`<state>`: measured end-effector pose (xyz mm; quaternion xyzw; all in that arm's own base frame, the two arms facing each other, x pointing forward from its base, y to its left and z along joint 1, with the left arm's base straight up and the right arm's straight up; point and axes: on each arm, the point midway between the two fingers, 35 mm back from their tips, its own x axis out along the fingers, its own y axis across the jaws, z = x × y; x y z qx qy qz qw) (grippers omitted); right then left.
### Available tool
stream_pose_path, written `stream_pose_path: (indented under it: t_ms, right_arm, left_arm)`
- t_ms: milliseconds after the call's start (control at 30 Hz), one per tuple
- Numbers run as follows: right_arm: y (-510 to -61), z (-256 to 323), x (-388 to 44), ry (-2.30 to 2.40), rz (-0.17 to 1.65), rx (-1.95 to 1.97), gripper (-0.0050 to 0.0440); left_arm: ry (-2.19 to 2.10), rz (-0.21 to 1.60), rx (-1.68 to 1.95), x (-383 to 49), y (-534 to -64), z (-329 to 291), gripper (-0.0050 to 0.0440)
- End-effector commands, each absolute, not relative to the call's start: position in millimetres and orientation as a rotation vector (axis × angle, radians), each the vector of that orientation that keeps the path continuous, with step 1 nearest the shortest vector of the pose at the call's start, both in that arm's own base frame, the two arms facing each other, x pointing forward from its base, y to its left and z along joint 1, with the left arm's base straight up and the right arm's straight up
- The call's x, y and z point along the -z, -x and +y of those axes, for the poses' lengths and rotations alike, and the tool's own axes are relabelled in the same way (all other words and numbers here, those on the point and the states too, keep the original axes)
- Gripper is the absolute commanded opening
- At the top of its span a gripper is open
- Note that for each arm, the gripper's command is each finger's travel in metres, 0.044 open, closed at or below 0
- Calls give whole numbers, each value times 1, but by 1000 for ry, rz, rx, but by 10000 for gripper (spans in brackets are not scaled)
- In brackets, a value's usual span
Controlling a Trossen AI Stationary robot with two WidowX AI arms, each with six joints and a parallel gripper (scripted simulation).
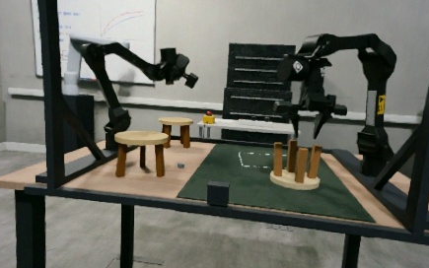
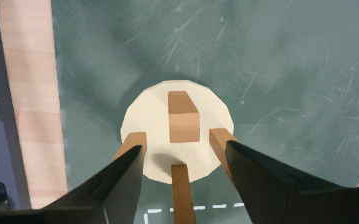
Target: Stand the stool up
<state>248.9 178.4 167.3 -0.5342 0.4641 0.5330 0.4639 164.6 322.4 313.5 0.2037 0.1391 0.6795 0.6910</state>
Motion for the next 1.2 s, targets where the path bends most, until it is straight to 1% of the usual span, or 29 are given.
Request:
stream_pose_path:
  t_ms: [0, 500, 667, 733, 1167]
  right_arm:
    - [-255, 181, -177, 1307, 1095, -1304, 229]
    - [-252, 178, -158, 1307, 1103, -1307, 229]
    - [-252, 178, -140, 1307, 1108, -1309, 229]
    - [-252, 178, -140, 1307, 1108, -1309, 229]
    - [-254, 178, -90, 1305, 1118, -1311, 229]
  left_arm:
    - [-455, 265, -1524, -326, -164, 320, 400]
    - [-455, 265, -1524, -326, -164, 320, 400]
    - [-455, 265, -1524, -326, -164, 320, 400]
    - [-455, 265, -1524, -326, -164, 320, 400]
    - [-455, 265, -1524, -326, -164, 320, 400]
